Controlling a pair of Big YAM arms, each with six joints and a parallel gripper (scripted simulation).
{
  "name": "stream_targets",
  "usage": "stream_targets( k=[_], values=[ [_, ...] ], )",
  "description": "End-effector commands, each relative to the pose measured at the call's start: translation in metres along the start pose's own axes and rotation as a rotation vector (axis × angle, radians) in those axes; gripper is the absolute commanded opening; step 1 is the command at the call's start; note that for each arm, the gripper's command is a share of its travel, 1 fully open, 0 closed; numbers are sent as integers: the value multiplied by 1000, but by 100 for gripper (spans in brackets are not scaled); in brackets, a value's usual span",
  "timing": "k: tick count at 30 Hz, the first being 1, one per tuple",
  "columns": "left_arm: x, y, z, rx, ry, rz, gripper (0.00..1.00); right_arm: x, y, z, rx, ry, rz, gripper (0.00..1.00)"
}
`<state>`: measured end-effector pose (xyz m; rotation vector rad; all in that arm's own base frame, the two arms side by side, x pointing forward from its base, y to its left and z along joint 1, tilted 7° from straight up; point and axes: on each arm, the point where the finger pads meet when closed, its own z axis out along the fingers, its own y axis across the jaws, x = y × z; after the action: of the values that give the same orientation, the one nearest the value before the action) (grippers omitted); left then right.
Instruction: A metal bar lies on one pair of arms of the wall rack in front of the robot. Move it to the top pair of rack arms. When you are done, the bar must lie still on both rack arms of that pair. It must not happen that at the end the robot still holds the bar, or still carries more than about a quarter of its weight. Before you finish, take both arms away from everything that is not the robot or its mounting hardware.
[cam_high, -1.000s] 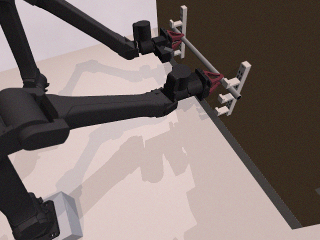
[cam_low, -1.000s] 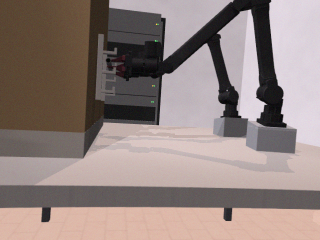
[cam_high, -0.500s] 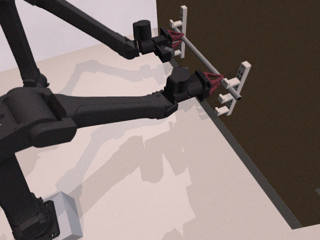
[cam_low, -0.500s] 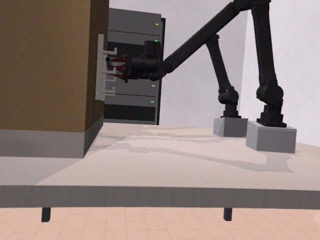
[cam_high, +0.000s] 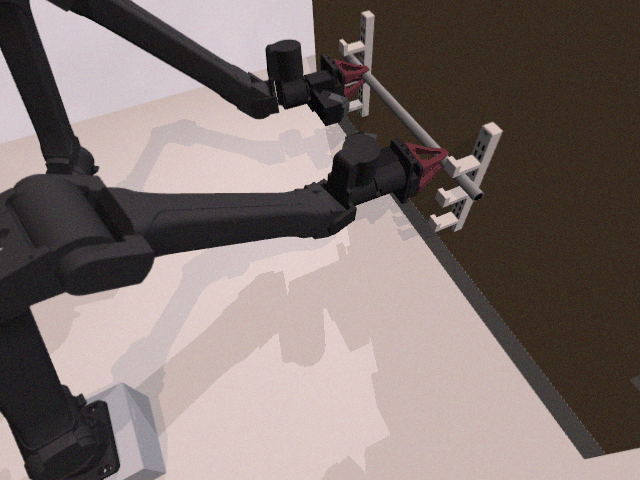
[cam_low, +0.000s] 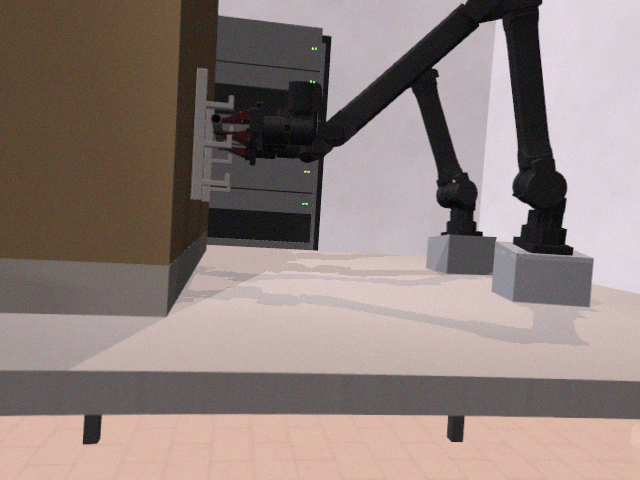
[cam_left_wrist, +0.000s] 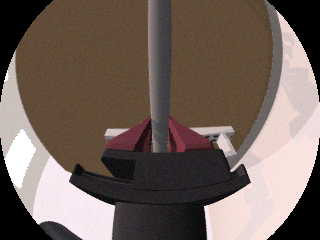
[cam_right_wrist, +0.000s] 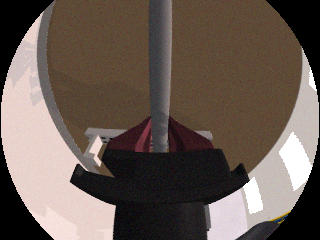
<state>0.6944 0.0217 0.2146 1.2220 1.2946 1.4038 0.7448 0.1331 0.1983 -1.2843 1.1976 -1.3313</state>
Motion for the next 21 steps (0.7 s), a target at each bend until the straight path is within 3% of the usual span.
stream_targets(
  k=[1,21],
  values=[
    [7,40,11,-70,12,-2,0,3,-43,6,88,14,34,0],
    [7,37,-5,-70,12,-2,0,3,-39,-11,88,14,34,0]
  ],
)
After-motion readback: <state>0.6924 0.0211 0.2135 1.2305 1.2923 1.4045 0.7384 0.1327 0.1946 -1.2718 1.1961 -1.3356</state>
